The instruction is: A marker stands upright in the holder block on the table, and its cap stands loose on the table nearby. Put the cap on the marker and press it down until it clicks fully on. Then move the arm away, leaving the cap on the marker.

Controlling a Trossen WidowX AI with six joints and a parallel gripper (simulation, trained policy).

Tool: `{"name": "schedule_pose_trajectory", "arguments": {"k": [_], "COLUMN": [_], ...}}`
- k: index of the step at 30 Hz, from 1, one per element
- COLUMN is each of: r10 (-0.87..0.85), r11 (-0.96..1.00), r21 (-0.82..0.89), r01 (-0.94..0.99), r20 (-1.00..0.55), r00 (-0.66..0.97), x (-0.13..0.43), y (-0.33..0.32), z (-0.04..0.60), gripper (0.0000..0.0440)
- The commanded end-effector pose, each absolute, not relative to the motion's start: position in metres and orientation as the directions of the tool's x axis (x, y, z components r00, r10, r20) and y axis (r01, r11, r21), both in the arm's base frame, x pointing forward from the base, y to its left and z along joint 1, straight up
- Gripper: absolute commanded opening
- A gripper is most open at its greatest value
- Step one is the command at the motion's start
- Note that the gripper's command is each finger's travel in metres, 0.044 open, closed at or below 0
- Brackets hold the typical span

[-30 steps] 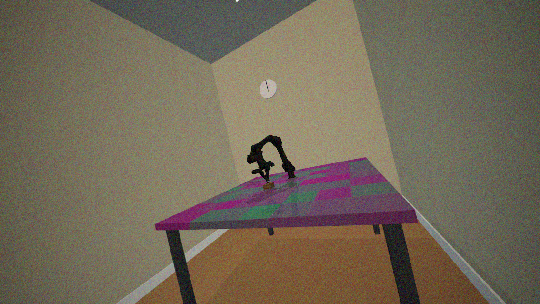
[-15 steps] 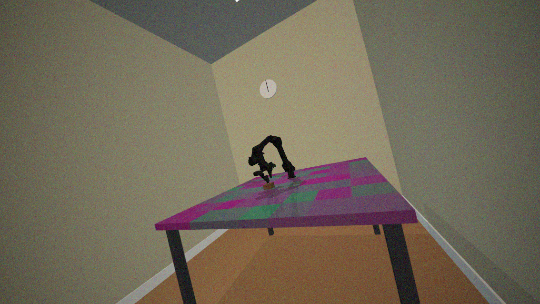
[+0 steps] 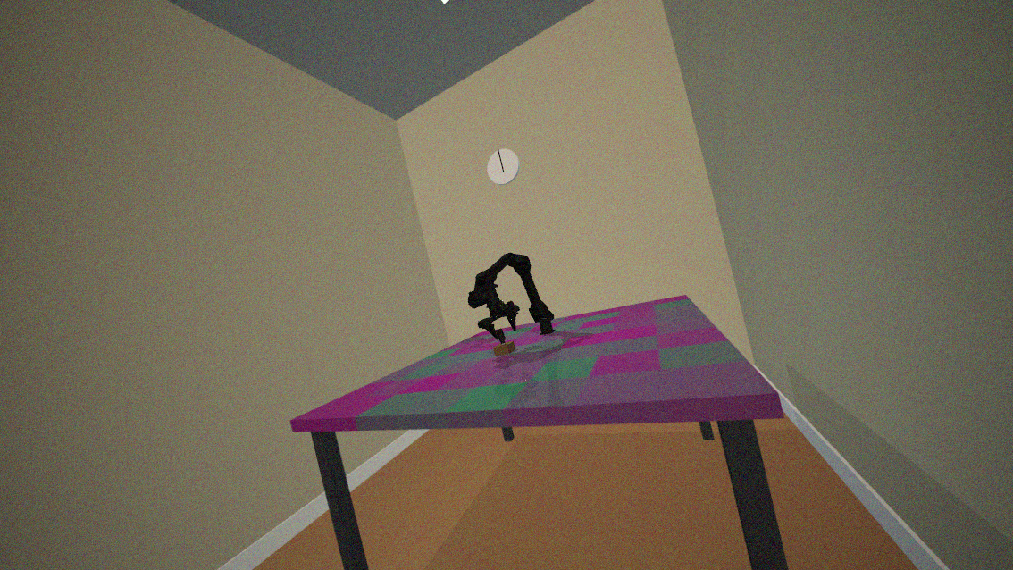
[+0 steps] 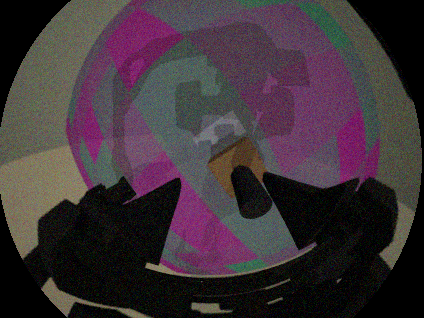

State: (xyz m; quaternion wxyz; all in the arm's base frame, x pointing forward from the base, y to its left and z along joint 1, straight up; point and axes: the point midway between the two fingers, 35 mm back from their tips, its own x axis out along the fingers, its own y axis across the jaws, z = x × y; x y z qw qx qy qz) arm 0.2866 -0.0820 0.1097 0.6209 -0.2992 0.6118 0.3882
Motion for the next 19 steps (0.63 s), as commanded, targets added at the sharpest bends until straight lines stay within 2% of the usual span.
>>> {"name": "schedule_pose_trajectory", "arguments": {"k": [1, 13, 16, 19], "r10": [0.11, 0.096, 0.095, 0.095], "r11": [0.518, 0.498, 0.493, 0.49], "r21": [0.06, -0.04, -0.054, -0.059], "r01": [-0.853, -0.866, -0.868, -0.87], "r20": [-0.994, -0.99, -0.989, -0.988], "r00": [-0.003, 0.101, 0.115, 0.121], "x": [0.292, 0.298, 0.297, 0.294], "y": [-0.082, -0.084, -0.084, -0.083], "z": [0.12, 0.159, 0.165, 0.168], "gripper": [0.044, 0.0435, 0.0411, 0.0352]}}
